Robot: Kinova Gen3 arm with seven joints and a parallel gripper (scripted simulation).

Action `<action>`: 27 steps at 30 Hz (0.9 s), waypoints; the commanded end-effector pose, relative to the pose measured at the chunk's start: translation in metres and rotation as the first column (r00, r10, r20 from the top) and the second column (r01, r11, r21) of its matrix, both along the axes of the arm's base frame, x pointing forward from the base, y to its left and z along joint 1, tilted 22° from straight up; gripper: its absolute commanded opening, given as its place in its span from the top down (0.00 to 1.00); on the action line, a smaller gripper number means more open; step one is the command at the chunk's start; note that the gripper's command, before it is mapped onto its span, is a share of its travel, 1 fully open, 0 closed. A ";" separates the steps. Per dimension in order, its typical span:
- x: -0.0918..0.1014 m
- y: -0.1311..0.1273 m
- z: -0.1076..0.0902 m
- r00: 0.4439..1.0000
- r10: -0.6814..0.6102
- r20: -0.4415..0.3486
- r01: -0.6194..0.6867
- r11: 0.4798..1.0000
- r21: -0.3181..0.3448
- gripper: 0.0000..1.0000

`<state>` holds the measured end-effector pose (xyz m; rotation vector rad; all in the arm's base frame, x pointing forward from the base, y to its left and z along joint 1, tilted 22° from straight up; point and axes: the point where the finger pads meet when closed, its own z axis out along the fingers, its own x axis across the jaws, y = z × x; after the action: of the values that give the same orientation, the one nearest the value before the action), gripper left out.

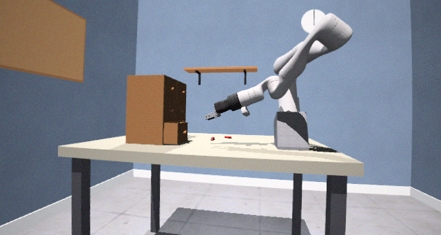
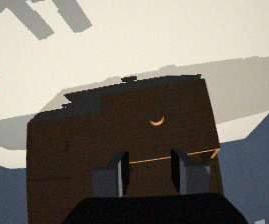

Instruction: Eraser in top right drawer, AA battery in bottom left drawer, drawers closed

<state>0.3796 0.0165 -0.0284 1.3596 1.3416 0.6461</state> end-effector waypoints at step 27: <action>-0.006 0.011 0.012 0.950 -0.290 0.112 0.260 0.939 0.224 0.33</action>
<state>0.3734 0.0199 -0.0154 1.6002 0.9796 0.6899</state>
